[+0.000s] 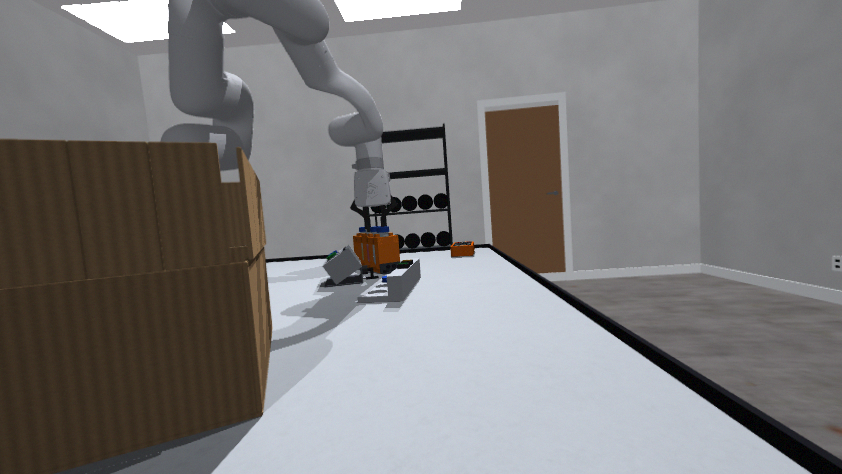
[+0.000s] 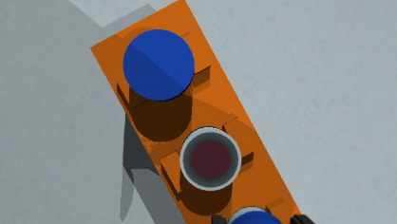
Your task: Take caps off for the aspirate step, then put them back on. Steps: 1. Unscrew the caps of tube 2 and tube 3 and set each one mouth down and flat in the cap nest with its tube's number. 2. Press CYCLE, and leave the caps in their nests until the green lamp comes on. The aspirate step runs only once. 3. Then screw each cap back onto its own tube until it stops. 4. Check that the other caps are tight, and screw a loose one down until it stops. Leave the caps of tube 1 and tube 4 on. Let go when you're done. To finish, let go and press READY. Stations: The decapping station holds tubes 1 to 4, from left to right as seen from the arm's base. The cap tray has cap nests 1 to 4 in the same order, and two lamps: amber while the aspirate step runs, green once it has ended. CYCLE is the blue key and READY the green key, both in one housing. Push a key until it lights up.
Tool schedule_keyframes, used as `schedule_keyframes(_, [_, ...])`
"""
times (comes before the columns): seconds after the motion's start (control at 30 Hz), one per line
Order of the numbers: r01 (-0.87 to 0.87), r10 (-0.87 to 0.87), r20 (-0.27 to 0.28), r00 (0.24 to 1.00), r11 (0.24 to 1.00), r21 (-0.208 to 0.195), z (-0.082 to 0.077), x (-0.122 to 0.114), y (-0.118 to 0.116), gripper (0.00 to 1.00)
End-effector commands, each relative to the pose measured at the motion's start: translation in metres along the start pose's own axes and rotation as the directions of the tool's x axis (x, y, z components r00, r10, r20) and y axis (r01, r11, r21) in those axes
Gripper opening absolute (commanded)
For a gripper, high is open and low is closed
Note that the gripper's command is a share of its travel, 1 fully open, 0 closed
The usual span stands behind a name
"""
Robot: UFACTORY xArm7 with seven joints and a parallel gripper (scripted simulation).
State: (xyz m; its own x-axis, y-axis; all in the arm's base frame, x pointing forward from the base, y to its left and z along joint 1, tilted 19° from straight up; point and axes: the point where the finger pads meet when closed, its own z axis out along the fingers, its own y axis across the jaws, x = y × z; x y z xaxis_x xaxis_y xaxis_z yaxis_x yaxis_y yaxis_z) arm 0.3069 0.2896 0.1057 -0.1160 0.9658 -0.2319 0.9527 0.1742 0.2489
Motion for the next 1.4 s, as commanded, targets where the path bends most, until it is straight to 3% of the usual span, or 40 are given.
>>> schedule_keyframes(0.0, [0.208,-0.208,-0.011,0.978,0.978,0.002,-0.0014,0.0008,0.0013,0.00])
schedule_keyframes(0.13, [0.398,-0.398,-0.012,0.917,0.917,-0.001,-0.0015,0.0008,0.0013,0.00])
schedule_keyframes(0.3, [0.613,-0.613,-0.011,0.790,0.790,-0.003,-0.0016,0.0008,0.0013,0.00])
schedule_keyframes(0.37, [0.613,-0.613,-0.011,0.790,0.790,-0.003,-0.0016,0.0008,0.0013,0.00])
schedule_keyframes(0.8, [0.958,-0.958,-0.007,0.286,0.286,-0.009,-0.0020,0.0008,0.0013,0.00])
schedule_keyframes(1.03, [0.958,-0.958,-0.007,0.286,0.286,-0.009,-0.0020,0.0008,0.0013,0.00])
schedule_keyframes(1.07, [0.958,-0.958,-0.007,0.286,0.286,-0.009,-0.0019,0.0008,0.0013,0.46])
schedule_keyframes(1.37, [0.958,-0.958,-0.007,0.286,0.286,-0.009,-0.0020,0.0008,0.0013,0.46])
